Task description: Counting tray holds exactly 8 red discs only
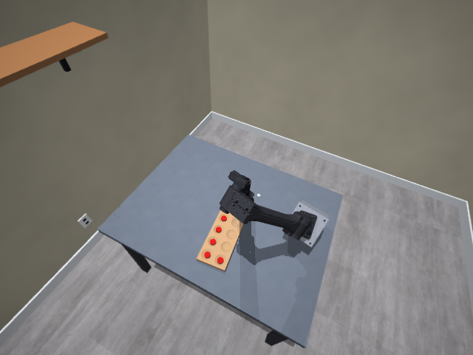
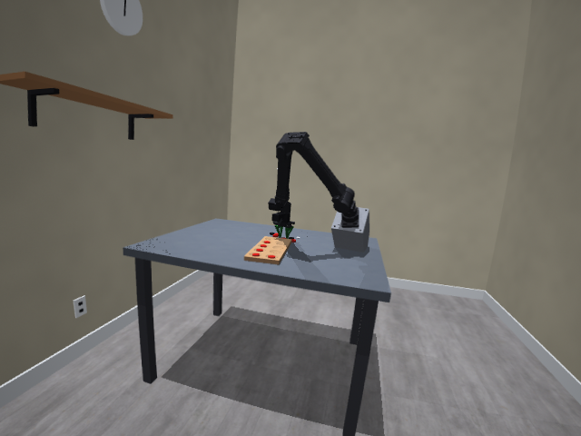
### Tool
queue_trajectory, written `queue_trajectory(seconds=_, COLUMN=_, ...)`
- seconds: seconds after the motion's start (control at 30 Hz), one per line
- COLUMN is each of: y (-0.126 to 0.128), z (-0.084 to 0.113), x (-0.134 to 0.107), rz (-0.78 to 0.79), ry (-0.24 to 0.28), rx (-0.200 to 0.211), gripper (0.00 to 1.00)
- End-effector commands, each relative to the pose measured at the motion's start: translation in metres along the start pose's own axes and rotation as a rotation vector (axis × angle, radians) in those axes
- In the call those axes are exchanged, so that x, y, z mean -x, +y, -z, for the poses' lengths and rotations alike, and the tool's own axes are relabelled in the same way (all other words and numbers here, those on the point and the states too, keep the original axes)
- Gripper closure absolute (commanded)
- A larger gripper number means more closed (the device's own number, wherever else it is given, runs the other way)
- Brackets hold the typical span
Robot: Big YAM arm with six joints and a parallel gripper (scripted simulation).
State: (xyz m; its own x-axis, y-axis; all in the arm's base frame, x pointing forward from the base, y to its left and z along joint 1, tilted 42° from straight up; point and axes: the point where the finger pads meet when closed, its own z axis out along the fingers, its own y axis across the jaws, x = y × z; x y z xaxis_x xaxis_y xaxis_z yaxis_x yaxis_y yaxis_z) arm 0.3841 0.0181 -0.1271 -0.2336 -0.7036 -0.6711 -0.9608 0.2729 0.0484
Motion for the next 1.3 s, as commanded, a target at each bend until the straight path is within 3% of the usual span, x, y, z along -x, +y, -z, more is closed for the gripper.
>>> queue_trajectory(seconds=0.0, y=0.0038, z=-0.0084, x=0.0004, rz=-0.004, ry=-0.005, rx=0.009, gripper=0.54)
queue_trajectory(seconds=1.27, y=0.0032, z=-0.0128, x=0.0006, rz=-0.002, ry=-0.005, rx=0.008, gripper=0.54)
